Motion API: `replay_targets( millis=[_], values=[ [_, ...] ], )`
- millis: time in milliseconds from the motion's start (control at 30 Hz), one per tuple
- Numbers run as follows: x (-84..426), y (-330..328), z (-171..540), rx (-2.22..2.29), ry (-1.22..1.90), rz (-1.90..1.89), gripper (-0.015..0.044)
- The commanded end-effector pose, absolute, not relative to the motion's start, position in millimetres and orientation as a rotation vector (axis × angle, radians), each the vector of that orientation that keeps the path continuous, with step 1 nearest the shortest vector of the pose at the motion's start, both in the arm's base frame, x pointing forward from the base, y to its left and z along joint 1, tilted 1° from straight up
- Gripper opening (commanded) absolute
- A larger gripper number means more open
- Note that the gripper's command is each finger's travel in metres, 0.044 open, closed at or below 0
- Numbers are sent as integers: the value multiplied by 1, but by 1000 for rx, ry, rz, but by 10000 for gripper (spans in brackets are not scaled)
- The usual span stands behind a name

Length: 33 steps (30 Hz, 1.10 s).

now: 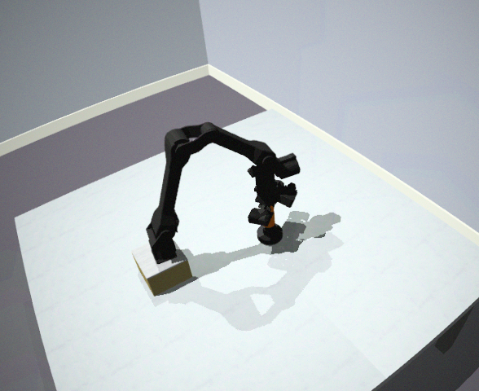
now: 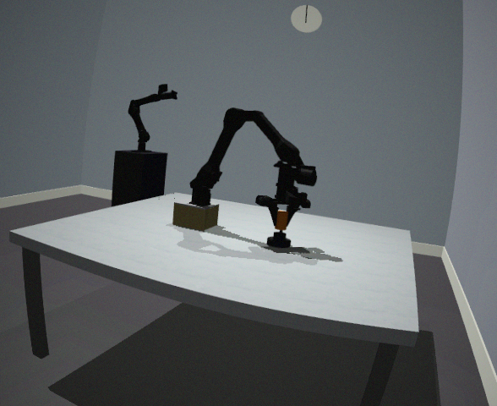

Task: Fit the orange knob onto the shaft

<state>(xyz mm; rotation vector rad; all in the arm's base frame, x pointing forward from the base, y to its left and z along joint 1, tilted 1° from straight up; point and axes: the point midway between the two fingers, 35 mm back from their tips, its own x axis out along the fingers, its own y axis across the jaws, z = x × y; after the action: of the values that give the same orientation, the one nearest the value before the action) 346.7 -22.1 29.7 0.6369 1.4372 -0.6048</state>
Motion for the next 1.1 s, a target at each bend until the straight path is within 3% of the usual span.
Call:
replay_targets(
  millis=[0,933,1067],
  values=[
    [347,-23,30,641,1437,-609,0],
    [348,-22,16,658,1437,-626,0],
    [348,-22,16,658,1437,-626,105]
  ],
)
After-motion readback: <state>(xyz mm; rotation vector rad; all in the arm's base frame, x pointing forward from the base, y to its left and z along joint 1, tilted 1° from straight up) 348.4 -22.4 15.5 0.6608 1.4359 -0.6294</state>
